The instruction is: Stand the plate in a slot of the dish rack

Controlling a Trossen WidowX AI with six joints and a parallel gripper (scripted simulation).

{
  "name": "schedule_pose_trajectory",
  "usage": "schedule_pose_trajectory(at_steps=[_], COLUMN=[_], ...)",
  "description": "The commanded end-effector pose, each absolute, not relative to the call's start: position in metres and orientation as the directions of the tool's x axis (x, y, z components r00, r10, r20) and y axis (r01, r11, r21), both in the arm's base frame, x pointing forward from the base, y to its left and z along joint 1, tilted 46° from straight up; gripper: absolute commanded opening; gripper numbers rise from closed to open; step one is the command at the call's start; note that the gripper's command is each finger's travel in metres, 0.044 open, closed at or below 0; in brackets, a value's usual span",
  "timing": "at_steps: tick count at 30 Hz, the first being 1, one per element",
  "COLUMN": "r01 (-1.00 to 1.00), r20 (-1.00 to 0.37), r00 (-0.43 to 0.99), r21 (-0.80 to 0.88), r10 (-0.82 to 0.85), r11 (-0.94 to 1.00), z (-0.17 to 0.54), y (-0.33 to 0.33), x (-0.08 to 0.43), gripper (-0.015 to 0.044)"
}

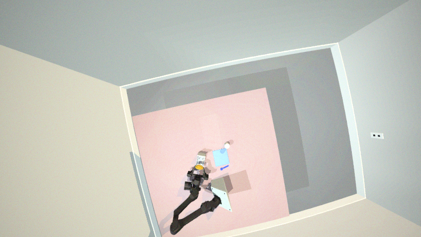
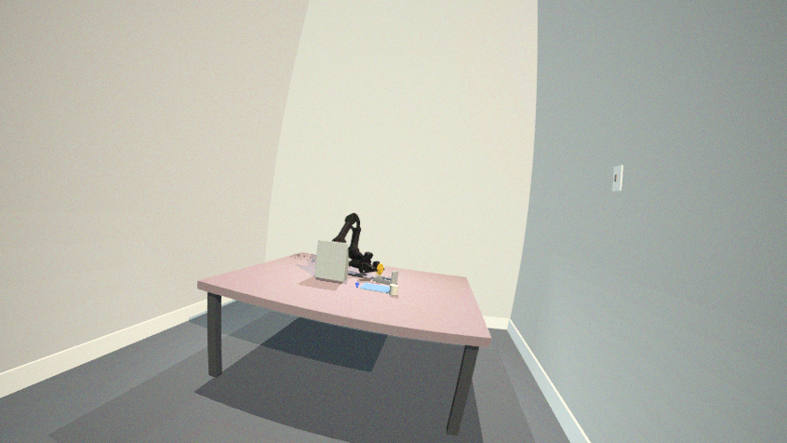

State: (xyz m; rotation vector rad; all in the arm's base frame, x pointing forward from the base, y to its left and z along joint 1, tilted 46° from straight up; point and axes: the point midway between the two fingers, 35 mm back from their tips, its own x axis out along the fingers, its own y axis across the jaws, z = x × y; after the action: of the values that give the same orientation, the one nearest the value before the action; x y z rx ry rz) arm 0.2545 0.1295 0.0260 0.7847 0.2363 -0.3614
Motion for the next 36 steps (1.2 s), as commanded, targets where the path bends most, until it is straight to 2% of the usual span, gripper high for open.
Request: schedule_pose_trajectory(at_steps=[1,23,36], r01=[0.403,0.405,0.404], r20=[-0.337,-0.347,-0.346], r00=[0.913,0.910,0.911], r21=[0.643,0.634,0.638], r10=[-0.232,-0.225,-0.224], r11=[0.651,0.659,0.656], z=[0.025,0.014,0.014], y=[0.127,0.136,0.137], x=[0.262,0.261,0.261], gripper=[0.0000,0.0000,0.0341])
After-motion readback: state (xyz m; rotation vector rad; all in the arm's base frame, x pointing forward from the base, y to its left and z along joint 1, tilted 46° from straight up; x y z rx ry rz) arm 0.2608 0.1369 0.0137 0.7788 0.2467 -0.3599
